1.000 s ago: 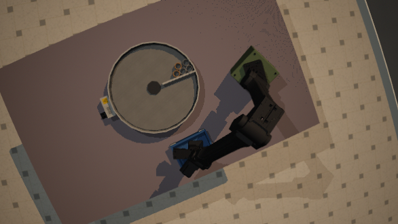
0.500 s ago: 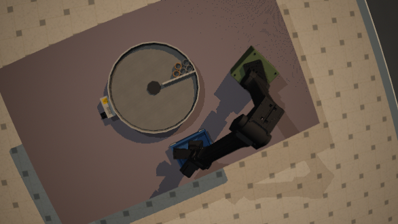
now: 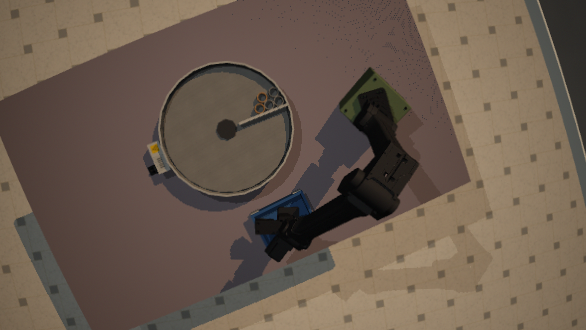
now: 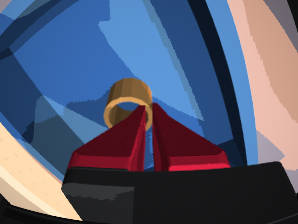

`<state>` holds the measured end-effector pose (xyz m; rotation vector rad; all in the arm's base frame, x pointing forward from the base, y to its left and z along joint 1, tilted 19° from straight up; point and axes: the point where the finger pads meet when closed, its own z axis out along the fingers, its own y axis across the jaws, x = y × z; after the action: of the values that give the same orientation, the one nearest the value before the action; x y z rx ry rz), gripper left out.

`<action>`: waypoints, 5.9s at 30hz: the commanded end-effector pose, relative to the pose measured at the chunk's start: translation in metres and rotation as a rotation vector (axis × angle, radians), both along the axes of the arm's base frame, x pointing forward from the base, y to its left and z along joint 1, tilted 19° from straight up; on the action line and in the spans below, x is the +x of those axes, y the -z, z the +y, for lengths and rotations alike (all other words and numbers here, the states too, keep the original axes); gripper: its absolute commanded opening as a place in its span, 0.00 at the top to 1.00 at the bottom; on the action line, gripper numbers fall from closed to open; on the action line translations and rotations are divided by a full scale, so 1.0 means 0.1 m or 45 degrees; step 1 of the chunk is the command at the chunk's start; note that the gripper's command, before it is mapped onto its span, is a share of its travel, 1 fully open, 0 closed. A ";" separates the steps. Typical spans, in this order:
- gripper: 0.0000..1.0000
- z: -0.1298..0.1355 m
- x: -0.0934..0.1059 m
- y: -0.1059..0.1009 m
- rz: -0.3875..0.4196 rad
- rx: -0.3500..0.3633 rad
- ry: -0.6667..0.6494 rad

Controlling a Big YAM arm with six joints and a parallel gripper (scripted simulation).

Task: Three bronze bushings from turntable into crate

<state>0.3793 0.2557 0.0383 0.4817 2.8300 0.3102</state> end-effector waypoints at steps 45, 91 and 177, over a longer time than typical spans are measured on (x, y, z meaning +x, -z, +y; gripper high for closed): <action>0.86 0.14 0.14 -0.19 -0.044 0.030 -0.004; 0.86 -0.02 -0.14 -1.17 -0.068 0.048 0.003; 0.86 -0.02 -0.14 -1.22 -0.073 0.052 0.003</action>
<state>0.3520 0.2398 0.1230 0.4783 2.8390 0.3021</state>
